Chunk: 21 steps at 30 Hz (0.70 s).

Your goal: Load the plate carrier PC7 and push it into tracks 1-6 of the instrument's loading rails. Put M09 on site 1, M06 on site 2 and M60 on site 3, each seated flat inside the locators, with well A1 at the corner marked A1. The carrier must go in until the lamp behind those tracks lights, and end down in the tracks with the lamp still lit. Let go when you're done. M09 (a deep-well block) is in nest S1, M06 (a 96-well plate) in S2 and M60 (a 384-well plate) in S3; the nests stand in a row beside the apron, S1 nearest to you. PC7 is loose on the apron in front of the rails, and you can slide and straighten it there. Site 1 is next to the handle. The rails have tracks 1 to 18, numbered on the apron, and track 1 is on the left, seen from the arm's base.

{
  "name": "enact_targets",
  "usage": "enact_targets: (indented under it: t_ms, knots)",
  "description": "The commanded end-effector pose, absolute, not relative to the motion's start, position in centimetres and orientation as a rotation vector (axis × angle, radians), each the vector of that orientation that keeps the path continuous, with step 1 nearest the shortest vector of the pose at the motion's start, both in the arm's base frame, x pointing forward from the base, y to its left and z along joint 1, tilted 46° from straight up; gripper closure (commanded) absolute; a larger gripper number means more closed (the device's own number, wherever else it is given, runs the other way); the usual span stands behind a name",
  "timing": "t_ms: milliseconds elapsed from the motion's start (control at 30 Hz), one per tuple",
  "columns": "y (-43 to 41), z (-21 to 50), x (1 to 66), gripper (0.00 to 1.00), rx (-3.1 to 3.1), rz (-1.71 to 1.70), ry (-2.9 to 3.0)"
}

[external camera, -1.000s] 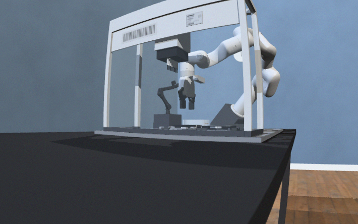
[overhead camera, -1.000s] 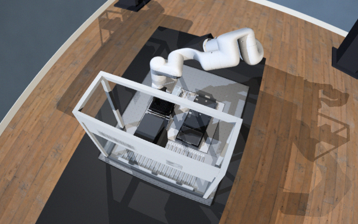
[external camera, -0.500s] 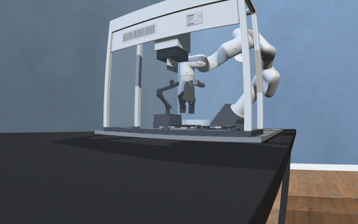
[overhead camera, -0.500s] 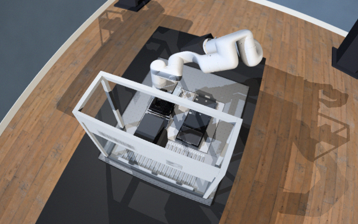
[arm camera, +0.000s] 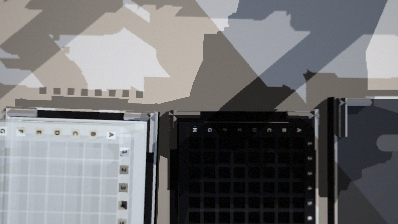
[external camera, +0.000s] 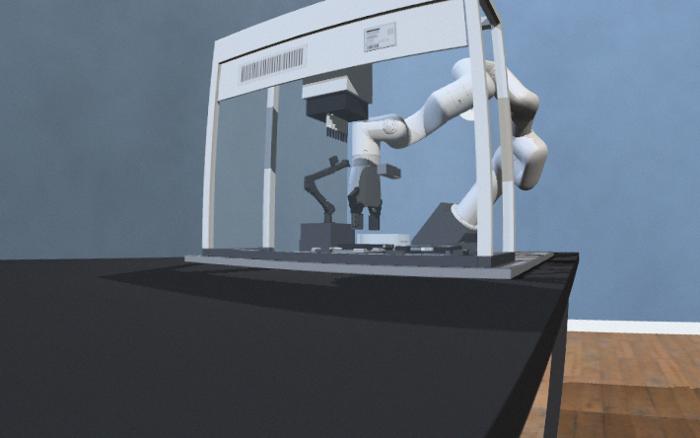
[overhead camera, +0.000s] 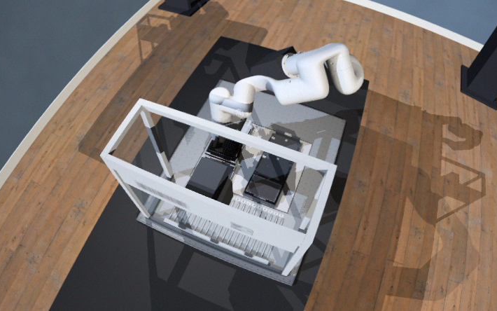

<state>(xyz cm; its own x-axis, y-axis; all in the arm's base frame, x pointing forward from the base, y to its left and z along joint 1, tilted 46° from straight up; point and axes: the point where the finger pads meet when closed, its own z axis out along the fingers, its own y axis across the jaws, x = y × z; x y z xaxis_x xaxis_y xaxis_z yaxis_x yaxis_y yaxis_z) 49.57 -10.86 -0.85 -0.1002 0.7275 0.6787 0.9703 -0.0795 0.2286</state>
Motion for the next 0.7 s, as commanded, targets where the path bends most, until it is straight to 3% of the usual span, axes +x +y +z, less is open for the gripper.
enact_targets:
  t_ms: [0, 667]
  knots:
    - [-10.7, -1.2, 49.7, 0.00, -1.840, -0.985, -1.859]
    - [-9.6, -2.3, 50.1, 0.00, -1.840, -0.984, -1.859]
